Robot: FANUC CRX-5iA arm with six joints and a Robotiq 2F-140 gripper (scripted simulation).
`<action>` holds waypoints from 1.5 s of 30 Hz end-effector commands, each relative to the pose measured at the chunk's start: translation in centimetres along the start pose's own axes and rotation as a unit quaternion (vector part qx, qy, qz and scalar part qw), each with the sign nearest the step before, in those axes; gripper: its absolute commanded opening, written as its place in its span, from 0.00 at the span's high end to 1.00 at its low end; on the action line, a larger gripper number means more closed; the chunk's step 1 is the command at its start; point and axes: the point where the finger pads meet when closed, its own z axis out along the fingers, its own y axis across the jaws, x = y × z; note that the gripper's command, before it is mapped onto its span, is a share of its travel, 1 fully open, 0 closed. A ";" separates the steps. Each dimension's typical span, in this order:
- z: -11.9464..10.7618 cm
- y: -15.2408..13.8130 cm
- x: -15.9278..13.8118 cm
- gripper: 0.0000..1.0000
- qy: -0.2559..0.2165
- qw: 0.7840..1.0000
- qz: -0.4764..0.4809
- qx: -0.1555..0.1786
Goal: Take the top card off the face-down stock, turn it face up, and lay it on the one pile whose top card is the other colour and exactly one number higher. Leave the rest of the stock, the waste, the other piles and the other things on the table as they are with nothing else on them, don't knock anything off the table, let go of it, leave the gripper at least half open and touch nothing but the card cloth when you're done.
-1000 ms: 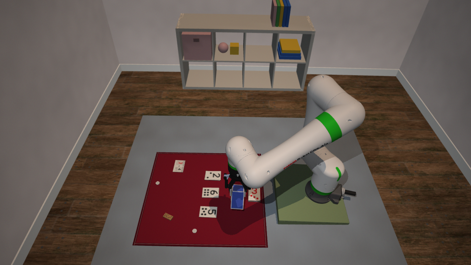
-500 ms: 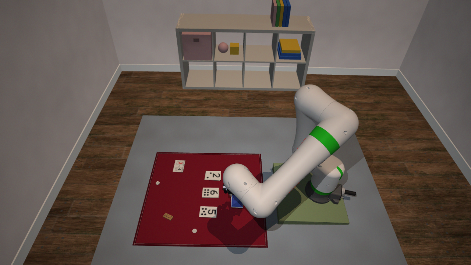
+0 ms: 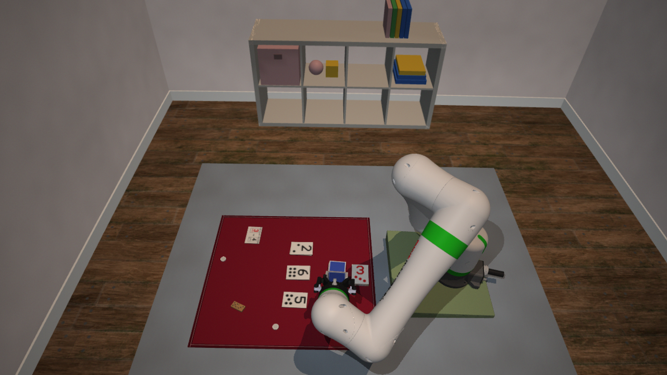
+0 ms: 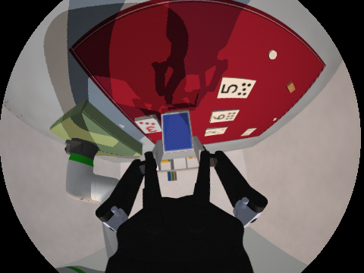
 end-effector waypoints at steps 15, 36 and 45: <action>0.2 0.1 1.2 0.59 -0.189 0.982 0.000 -0.001; 0.5 0.1 1.9 0.59 -0.302 0.953 0.001 -0.001; 0.6 0.1 2.0 0.59 -0.310 0.951 0.001 -0.001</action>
